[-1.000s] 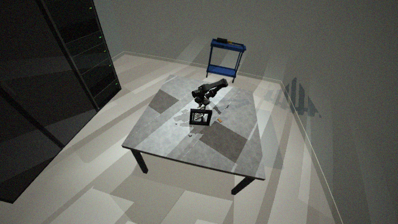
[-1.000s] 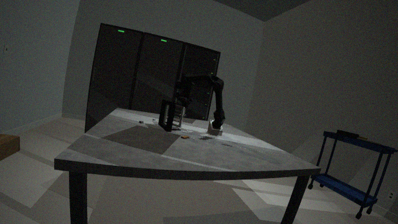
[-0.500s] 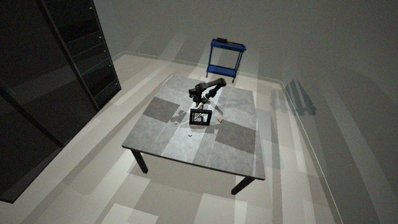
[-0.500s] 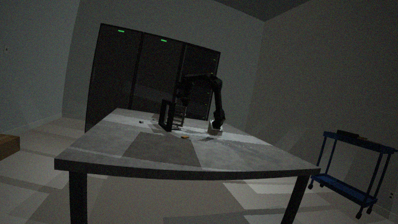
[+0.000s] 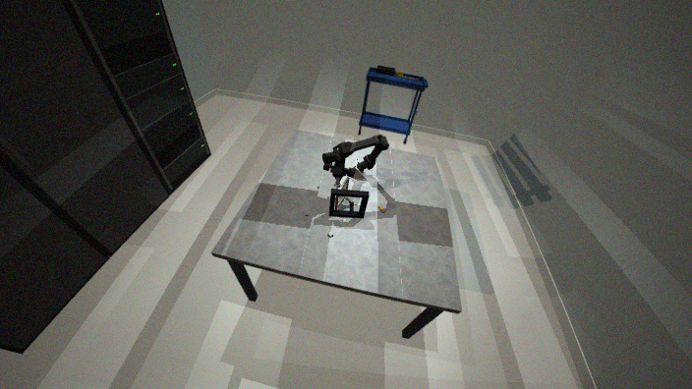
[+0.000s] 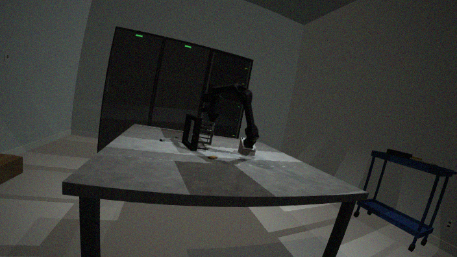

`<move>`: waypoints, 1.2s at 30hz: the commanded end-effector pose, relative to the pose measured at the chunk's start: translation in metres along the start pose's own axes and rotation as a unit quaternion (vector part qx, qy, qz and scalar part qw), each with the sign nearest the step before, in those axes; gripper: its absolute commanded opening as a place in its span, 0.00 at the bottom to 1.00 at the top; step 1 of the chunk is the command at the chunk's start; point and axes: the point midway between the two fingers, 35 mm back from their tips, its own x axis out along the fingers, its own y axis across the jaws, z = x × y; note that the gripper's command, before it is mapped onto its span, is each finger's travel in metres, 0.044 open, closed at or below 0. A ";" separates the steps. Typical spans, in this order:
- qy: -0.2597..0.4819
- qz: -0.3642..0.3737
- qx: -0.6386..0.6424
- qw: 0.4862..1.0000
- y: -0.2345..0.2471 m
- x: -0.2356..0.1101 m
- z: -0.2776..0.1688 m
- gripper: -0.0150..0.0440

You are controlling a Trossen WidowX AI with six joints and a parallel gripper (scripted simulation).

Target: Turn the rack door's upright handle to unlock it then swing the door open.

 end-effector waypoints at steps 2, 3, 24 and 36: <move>0.002 -0.002 -0.055 0.998 -0.011 0.000 0.003 0.27; 0.002 -0.002 -0.063 0.998 -0.013 0.000 0.004 0.27; 0.002 -0.003 -0.229 0.974 -0.054 -0.001 0.024 0.27; 0.002 -0.003 -0.229 0.973 -0.054 -0.001 0.024 0.27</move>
